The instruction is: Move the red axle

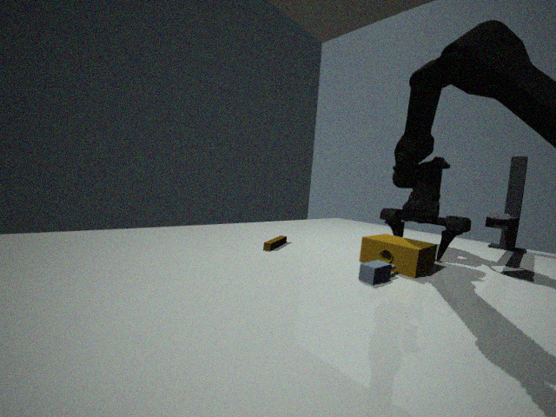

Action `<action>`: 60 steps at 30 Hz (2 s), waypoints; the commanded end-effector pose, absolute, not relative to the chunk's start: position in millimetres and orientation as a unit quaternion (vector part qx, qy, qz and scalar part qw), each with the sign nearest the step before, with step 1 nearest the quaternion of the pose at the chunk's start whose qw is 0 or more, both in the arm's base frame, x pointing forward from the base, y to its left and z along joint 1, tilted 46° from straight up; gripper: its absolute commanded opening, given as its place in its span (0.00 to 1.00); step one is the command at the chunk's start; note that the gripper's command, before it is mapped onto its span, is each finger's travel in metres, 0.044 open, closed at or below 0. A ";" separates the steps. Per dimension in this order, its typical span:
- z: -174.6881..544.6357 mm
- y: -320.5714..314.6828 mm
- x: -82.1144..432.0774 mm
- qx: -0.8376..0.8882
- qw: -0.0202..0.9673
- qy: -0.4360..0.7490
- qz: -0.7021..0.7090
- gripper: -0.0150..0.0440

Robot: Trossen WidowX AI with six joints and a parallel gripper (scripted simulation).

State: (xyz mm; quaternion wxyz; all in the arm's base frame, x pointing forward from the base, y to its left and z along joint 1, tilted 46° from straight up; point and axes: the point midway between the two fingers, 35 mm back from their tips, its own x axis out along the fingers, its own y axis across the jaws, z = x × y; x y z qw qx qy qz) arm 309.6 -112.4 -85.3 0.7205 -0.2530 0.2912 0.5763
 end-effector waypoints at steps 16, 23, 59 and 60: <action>-85.9 -109.5 308.7 -0.248 0.722 0.291 0.577 1.00; -85.9 -109.5 308.7 -0.248 0.722 0.291 0.577 1.00; -85.8 -111.4 308.7 -0.251 0.720 0.292 0.577 0.26; -85.8 -111.4 308.7 -0.251 0.720 0.292 0.577 0.25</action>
